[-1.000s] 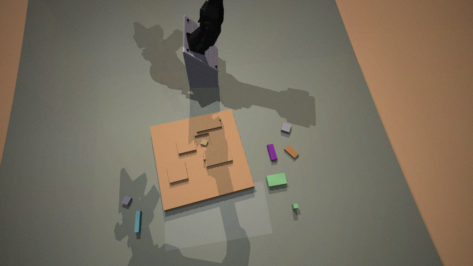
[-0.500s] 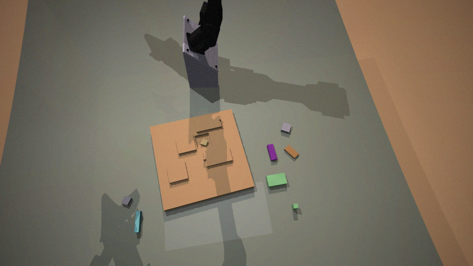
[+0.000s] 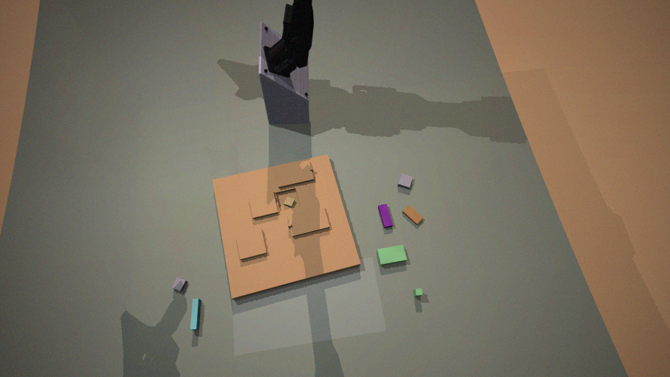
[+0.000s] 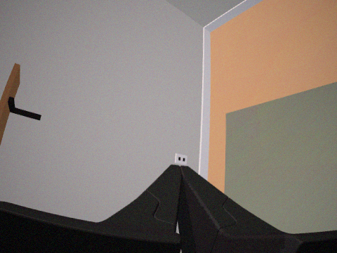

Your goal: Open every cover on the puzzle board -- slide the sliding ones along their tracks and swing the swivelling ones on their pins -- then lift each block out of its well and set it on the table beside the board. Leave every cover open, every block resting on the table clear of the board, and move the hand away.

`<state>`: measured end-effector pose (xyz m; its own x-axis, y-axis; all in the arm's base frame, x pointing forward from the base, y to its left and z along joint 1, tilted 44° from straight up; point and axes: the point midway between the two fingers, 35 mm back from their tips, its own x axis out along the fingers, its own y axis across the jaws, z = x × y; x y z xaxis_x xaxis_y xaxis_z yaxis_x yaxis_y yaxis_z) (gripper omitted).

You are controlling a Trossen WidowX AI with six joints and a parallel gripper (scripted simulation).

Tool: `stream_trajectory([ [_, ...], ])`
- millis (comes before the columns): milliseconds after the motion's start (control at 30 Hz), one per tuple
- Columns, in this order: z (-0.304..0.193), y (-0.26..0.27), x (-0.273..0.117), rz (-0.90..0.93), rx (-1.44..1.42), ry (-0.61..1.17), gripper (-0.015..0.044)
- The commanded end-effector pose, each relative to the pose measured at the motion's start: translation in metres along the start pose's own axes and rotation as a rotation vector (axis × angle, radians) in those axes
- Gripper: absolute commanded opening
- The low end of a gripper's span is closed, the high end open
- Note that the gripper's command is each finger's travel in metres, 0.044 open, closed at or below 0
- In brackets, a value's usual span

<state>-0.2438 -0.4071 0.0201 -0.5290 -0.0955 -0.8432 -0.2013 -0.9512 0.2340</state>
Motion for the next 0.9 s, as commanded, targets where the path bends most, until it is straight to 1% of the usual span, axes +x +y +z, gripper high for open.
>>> stream_trajectory([
  [0, -0.024, 0.001, -0.004, 0.007, -0.098, 0.048, 0.0],
  [333, -0.079, 0.002, -0.018, 0.041, -0.326, 0.148, 0.0],
  [867, -0.161, -0.012, -0.041, 0.089, -0.688, 0.277, 0.0],
])
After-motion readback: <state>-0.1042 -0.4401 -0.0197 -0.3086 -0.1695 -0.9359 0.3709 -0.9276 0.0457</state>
